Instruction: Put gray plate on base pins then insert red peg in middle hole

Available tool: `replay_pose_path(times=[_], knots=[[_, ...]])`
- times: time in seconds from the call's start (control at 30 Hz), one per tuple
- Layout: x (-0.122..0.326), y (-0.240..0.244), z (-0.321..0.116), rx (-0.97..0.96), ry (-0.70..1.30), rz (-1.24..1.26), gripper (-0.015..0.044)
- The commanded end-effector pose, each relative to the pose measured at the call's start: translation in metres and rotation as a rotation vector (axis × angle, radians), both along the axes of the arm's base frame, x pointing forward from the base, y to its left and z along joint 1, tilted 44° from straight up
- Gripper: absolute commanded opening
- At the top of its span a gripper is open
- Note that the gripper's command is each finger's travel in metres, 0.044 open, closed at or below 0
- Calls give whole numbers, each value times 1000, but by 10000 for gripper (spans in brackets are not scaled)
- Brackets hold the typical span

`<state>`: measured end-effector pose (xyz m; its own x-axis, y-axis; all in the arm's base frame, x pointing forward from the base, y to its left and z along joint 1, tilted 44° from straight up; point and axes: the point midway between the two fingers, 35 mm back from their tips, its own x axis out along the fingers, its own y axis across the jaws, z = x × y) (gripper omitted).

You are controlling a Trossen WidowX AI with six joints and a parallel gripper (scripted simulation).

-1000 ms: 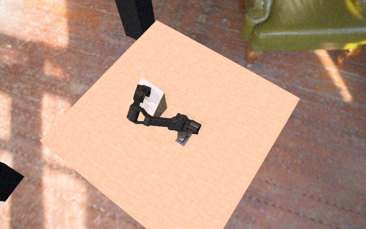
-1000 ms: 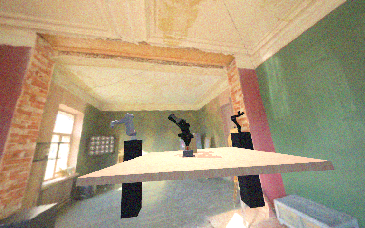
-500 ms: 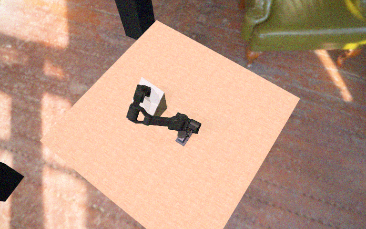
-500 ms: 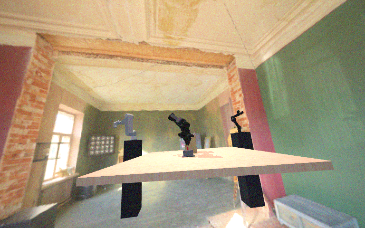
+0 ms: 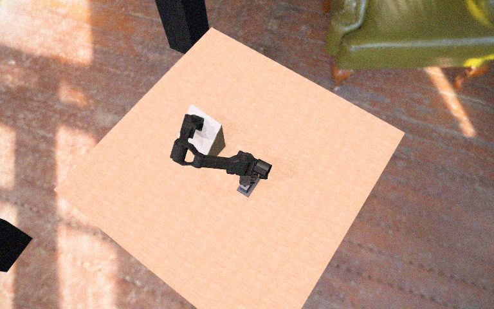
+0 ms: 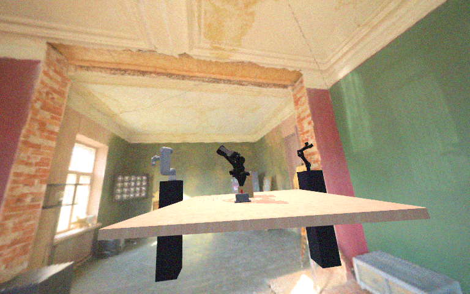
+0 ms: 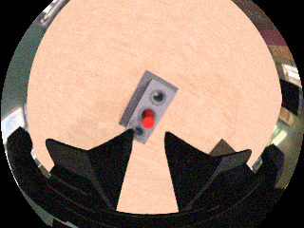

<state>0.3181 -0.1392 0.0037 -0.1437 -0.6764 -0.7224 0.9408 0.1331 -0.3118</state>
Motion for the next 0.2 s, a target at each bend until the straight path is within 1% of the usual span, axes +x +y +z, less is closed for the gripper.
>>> replay_pose_path(times=[0.0,0.17], knots=[[1,2,2,-2,-4,-2,150],[1,4,4,-2,-4,-2,150]])
